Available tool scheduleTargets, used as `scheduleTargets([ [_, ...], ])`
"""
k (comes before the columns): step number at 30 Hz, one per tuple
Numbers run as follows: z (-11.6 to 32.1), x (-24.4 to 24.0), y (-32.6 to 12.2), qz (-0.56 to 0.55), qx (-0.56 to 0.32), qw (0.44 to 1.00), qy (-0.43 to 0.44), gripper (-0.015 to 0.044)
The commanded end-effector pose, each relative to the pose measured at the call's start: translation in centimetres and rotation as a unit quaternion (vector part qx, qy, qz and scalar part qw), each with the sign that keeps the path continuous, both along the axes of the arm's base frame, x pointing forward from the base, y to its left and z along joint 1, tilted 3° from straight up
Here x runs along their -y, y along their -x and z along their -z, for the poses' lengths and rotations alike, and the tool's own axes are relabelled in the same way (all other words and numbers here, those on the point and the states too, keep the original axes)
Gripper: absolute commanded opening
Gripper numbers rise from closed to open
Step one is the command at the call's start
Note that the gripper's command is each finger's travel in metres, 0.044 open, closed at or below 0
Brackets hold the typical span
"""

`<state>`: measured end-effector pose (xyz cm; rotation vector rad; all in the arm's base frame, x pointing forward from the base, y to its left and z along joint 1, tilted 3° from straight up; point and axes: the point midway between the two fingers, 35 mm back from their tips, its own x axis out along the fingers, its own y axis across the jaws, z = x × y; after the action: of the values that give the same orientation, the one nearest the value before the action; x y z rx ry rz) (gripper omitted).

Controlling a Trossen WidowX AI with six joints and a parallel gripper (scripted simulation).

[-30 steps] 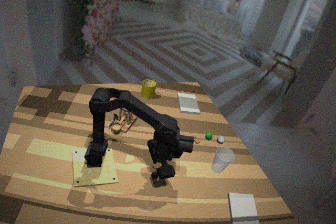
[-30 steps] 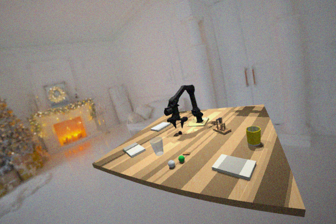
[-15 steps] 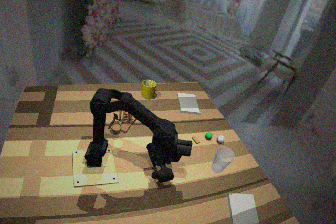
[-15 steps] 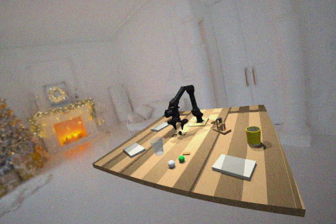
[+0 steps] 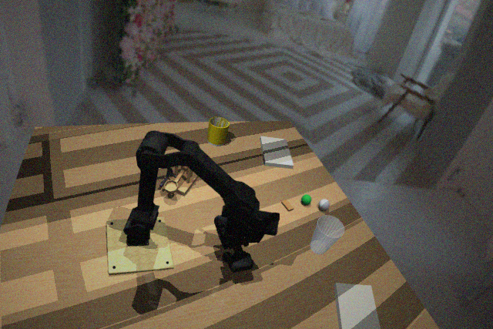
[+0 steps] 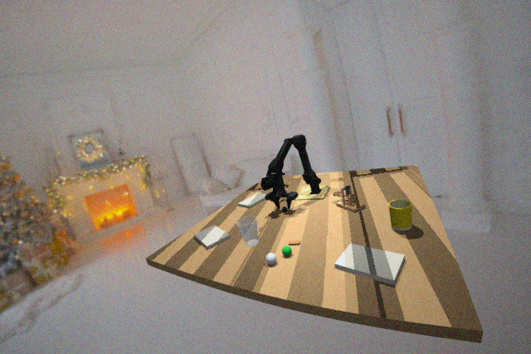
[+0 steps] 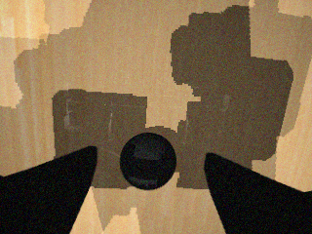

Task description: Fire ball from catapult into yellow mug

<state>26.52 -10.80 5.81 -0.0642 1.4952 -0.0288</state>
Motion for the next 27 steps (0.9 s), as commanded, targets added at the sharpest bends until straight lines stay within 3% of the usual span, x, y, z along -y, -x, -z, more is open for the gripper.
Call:
scheduleTargets([
  [1,0.9,-0.1,0.2,-0.002,-0.006,1.0,-0.005,0.03],
  [2,0.9,-0.1,0.2,-0.002,-0.006,1.0,-0.005,0.03],
  [8,0.9,-0.1,0.2,-0.002,-0.006,1.0,-0.005,0.0143],
  [15,0.9,-0.1,0.2,-0.002,-0.006,1.0,-0.005,0.0096],
  [19,0.2,-0.1,0.0,-0.002,-0.006,1.0,-0.005,0.0],
  [27,-3.8,-0.2,-0.6,-0.003,-0.006,1.0,-0.004,0.0],
])
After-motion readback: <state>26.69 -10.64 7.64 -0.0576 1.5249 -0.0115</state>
